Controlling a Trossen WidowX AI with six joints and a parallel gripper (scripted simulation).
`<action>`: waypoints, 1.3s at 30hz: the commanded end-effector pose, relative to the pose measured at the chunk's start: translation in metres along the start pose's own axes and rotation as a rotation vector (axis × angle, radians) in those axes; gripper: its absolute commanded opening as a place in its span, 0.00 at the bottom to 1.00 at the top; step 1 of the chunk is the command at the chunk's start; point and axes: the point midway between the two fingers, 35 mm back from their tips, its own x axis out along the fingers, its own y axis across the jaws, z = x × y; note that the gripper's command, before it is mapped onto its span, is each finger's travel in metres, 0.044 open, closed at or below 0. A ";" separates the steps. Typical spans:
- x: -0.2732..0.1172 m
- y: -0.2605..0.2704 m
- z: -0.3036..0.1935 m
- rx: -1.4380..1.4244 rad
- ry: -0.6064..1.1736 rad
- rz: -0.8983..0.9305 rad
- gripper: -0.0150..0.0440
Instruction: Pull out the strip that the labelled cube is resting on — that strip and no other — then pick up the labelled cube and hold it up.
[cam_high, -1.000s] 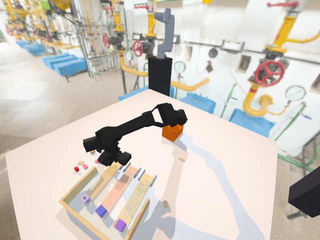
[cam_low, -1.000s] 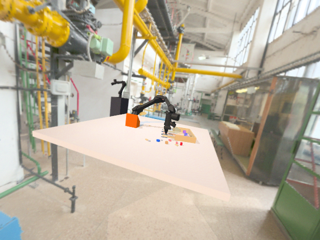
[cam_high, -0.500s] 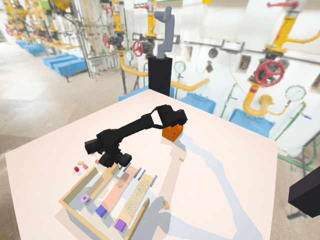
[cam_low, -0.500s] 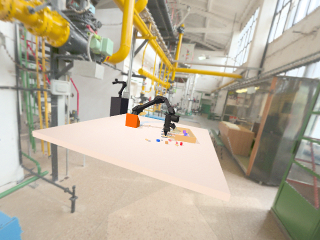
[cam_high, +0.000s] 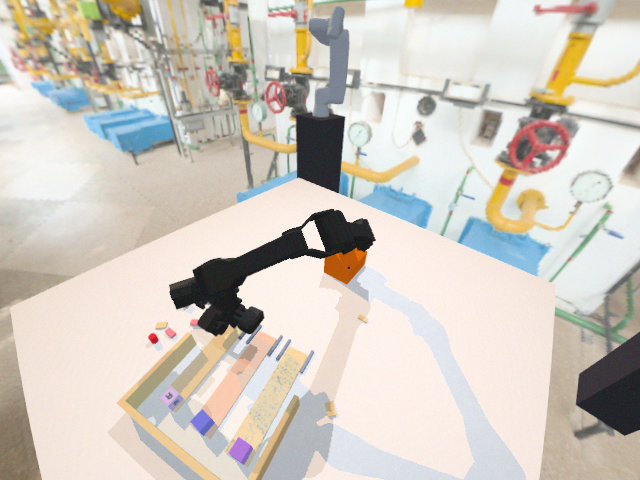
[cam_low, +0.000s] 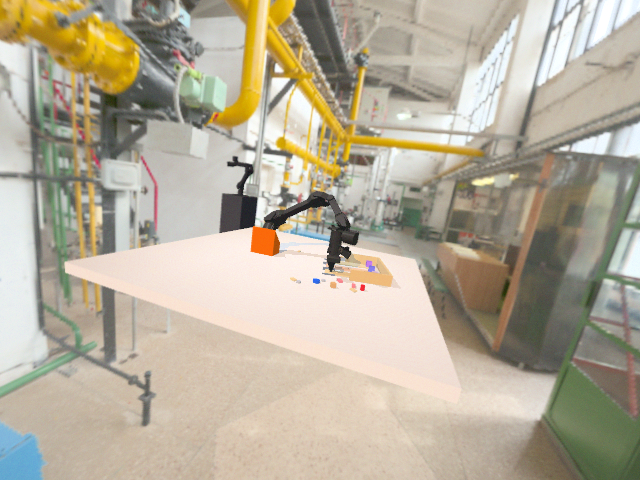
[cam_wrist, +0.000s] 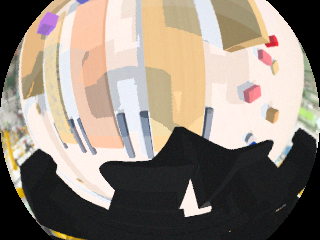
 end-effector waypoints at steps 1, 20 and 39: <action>0.001 0.001 0.000 0.006 -0.002 0.005 0.25; 0.003 0.000 0.000 0.006 -0.002 0.005 0.25; 0.004 0.000 0.000 0.006 -0.002 0.005 0.25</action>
